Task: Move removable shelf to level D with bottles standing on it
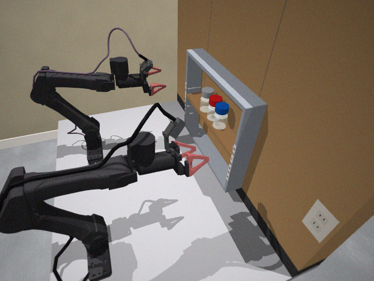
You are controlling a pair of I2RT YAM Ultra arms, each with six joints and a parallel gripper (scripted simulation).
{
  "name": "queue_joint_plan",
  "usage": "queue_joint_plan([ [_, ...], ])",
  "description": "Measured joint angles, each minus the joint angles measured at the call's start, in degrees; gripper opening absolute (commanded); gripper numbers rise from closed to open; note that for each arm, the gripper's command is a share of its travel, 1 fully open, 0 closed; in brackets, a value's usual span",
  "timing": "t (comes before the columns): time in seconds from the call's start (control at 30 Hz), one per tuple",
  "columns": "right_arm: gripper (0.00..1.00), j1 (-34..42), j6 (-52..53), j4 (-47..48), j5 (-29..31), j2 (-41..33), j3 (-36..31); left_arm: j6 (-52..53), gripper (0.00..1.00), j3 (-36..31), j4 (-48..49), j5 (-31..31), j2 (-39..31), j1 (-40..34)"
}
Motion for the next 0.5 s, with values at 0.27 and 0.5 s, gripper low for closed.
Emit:
queue_joint_plan([
  [0.27, 1.0, 1.2, -4.2, 1.7, 1.3, -0.2, -2.0, 4.1, 1.0, -2.2, 1.5, -1.0, -0.7, -0.8],
  [0.5, 1.0, 2.5, -8.1, 3.6, 2.5, -0.2, -4.0, 8.0, 1.0, -4.5, 3.1, -1.9, -1.4, -1.7],
])
